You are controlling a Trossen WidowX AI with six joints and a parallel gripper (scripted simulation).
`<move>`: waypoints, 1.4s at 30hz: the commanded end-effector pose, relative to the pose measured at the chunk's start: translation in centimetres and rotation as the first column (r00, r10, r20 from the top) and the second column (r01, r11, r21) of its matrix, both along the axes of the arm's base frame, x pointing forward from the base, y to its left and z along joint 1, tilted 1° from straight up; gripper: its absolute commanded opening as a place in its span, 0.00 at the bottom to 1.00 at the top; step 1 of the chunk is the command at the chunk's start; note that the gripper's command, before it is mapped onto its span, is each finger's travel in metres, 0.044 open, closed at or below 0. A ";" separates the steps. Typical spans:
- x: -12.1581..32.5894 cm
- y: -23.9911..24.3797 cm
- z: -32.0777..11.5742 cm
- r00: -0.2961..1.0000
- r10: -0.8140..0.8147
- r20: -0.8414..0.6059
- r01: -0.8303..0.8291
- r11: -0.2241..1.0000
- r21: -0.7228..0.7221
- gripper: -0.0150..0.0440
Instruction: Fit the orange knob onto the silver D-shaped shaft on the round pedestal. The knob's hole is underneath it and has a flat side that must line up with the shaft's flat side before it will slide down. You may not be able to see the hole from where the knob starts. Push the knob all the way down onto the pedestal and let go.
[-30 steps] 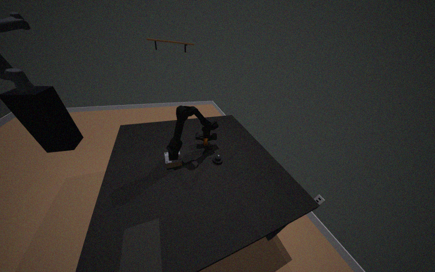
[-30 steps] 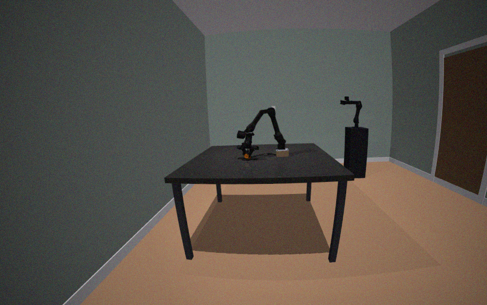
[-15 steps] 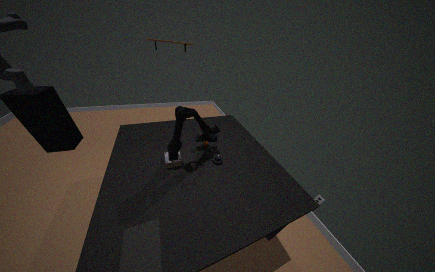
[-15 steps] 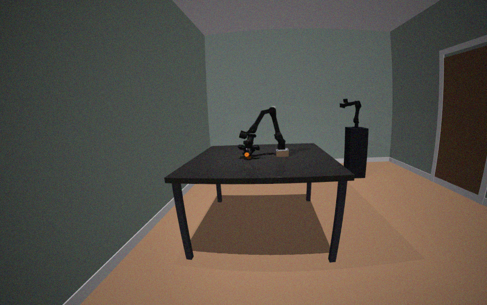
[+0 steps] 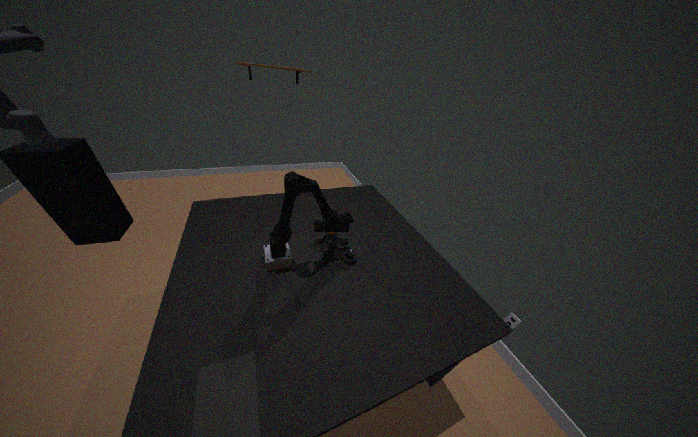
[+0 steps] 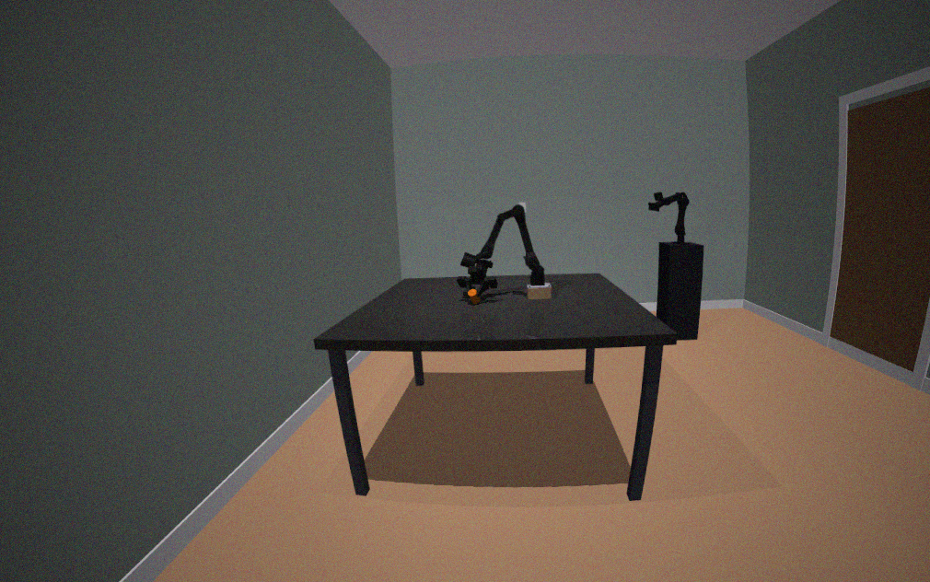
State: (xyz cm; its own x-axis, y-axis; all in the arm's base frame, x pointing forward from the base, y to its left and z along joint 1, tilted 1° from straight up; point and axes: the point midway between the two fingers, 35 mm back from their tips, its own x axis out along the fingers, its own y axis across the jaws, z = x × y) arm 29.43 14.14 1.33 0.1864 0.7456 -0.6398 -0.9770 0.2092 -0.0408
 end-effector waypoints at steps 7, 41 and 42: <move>-0.3 -1.0 -0.2 0.999 0.008 0.037 -0.014 0.987 0.161 0.56; -0.8 -2.7 -1.0 0.996 0.003 0.088 -0.041 0.904 0.426 0.69; -0.8 -2.7 -1.0 0.996 0.003 0.088 -0.041 0.904 0.426 0.69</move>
State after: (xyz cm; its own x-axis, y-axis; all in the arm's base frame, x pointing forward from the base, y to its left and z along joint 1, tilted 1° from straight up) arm 28.64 11.40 0.31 0.2060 0.9474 -0.2449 -0.9785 0.2031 -0.0374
